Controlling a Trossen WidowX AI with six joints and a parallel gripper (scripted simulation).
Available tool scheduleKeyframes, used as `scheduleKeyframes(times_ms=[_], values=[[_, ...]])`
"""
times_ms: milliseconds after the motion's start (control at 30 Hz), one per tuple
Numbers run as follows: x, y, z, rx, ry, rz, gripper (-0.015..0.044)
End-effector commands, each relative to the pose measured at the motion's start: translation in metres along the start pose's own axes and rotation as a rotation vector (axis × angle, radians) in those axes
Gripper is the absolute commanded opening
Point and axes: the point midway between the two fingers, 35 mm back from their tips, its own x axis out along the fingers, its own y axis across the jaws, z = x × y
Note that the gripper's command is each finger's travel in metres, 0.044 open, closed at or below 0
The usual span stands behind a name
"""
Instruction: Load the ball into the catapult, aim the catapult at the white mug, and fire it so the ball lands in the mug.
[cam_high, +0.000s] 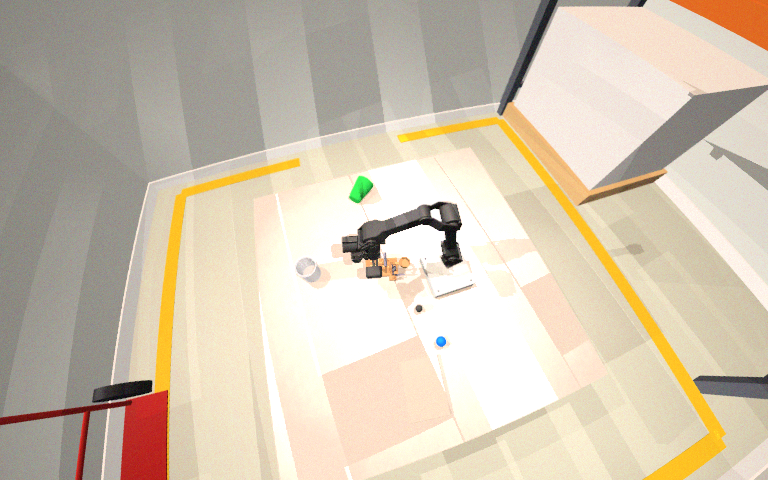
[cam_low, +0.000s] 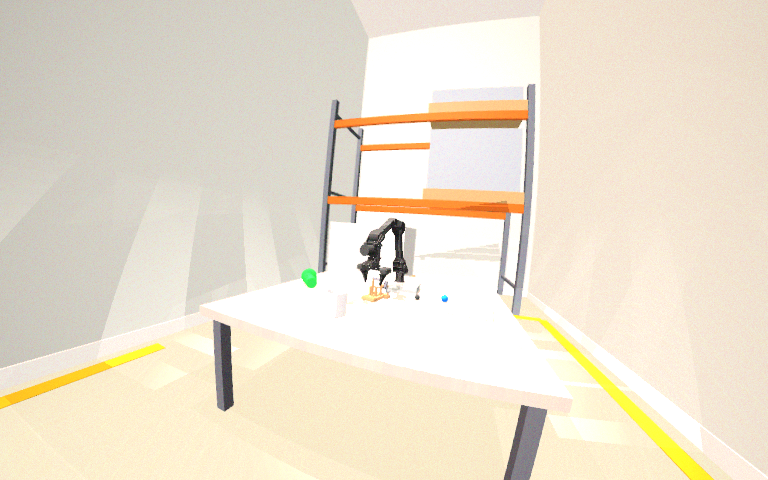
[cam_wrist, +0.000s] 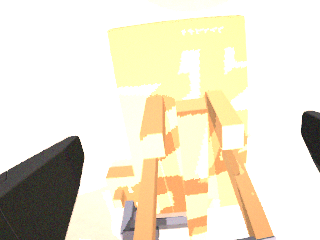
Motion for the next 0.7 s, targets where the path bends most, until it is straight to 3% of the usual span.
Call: scheduleKeyframes(times_ms=[0,667], values=[[0.010,0.000,-0.002,-0.004,0.011,0.001,0.0440],[0.043,0.000,-0.002,-0.004,0.011,0.001,0.0440]])
